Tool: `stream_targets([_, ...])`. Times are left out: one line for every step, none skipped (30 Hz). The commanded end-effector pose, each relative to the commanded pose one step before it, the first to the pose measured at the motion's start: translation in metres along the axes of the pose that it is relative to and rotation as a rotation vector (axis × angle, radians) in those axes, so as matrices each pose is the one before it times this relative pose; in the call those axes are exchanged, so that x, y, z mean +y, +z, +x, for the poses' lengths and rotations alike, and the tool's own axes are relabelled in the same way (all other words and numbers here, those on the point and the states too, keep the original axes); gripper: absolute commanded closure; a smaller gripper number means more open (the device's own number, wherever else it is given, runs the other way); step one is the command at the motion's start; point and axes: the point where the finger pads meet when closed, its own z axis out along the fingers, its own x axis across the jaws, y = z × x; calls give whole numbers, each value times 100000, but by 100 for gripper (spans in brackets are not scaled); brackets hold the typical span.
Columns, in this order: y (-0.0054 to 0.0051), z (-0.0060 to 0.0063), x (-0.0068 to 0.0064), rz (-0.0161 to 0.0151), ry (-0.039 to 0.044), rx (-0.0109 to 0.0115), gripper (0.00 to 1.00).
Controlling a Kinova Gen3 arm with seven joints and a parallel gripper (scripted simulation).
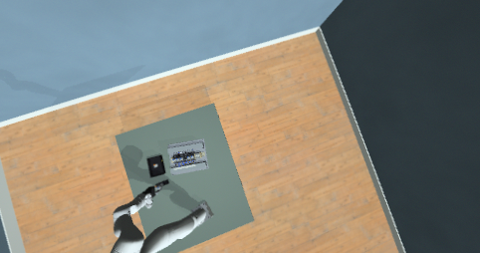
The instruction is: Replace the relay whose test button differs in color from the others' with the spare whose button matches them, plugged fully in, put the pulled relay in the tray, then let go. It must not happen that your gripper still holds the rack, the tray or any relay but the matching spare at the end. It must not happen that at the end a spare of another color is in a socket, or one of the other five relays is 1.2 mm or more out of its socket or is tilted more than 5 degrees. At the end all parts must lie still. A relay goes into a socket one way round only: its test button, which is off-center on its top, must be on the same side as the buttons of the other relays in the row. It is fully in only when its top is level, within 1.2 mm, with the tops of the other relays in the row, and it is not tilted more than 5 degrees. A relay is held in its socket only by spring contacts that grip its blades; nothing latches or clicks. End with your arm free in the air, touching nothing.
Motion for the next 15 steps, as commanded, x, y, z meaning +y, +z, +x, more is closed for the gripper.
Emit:
stream_targets([-36,-29,18,-82,-513,-79,100])
stream_targets([1,-1,-4,2,-259,9,100])
stream_targets([1,-1,-4,2,-259,9,100])
stream_targets([1,-1,-4,2,-259,9,100])
stream_targets([1,-1,-4,2,-259,9,100])
stream_targets([1,-1,-4,2,-259,9,100])
stream_targets([1,-1,-4,2,-259,9,100])
stream_targets([1,-1,-4,2,-259,9,100])
stream_targets([1,-1,-4,2,-259,9,100])
stream_targets([1,-1,-4,2,-259,9,100])
stream_targets([0,0,0,0,0,0,100])
stream_targets([0,0,0,0,0,0,100])
stream_targets([5,-256,-287,-12,-3,-2,100])
stream_targets([7,-264,-301,1,0,0,100])
stream_targets([7,-264,-301,1,0,0,100])
